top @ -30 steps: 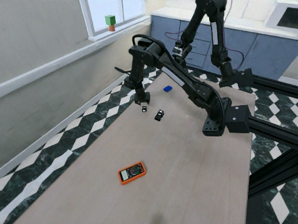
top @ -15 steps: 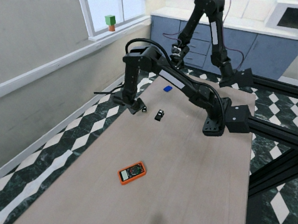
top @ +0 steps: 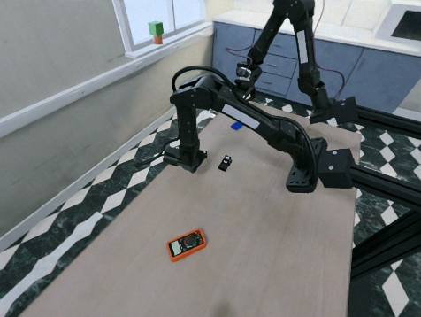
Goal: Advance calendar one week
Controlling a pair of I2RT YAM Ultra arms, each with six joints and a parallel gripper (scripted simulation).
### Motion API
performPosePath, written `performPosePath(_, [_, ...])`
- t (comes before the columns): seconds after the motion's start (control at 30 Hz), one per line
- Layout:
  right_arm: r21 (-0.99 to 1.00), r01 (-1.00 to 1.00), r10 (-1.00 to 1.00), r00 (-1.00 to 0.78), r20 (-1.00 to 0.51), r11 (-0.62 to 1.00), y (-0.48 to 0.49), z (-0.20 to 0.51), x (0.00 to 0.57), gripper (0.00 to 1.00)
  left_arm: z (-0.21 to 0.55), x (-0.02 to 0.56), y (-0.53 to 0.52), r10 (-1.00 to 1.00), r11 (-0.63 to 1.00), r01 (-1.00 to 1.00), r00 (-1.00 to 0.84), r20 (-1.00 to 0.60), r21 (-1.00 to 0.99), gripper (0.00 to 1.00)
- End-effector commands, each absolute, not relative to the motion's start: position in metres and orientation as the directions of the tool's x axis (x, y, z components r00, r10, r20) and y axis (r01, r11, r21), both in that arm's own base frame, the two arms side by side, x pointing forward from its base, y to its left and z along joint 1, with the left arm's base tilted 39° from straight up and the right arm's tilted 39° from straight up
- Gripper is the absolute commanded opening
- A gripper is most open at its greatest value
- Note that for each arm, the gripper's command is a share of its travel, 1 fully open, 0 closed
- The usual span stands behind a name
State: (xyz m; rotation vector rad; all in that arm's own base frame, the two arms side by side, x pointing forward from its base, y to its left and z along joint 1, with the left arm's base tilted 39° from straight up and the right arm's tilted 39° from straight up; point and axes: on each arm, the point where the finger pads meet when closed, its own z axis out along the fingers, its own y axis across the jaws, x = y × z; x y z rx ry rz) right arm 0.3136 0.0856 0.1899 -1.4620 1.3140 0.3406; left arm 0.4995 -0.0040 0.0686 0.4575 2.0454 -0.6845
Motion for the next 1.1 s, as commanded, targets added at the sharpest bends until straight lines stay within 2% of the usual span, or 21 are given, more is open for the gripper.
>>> performPosePath(0.0, [-0.524,-0.828,-0.52,0.365,-0.773,0.198,0.09,0.199,0.323,1.0,0.075,0.503,-0.01,0.019,0.764,0.571,-0.487,-0.873,-0.302,0.6])
performPosePath(0.03, [-0.523,-0.829,-0.523,0.363,-0.771,0.196,0.091,0.198,0.324,1.0,0.073,0.504,-0.009,0.022,0.769,0.566,-0.488,-0.872,-0.297,0.56])
performPosePath(0.3, [-0.518,-0.832,-0.573,0.329,-0.75,0.2,0.092,0.196,0.318,1.0,0.078,0.509,-0.011,0.197,0.829,0.552,-0.436,-0.878,-0.088,0.56])
performPosePath(0.53, [-0.487,-0.848,-0.666,0.241,-0.706,0.21,0.094,0.179,0.302,1.0,0.058,0.5,-0.021,0.415,0.825,0.552,-0.444,-0.794,0.122,0.56])
performPosePath(0.8, [-0.505,-0.838,-0.771,0.179,-0.612,0.207,0.099,0.161,0.266,1.0,0.041,0.472,-0.05,0.764,0.627,0.631,-0.38,-0.522,0.457,0.56])
performPosePath(1.0, [-0.524,-0.825,-0.809,0.154,-0.567,0.21,0.099,0.152,0.251,1.0,0.042,0.467,-0.068,0.91,0.415,0.658,-0.304,-0.282,0.628,0.56])
performPosePath(1.07, [-0.524,-0.825,-0.809,0.154,-0.567,0.21,0.099,0.152,0.251,1.0,0.042,0.467,-0.068,0.91,0.415,0.658,-0.304,-0.282,0.628,0.56])
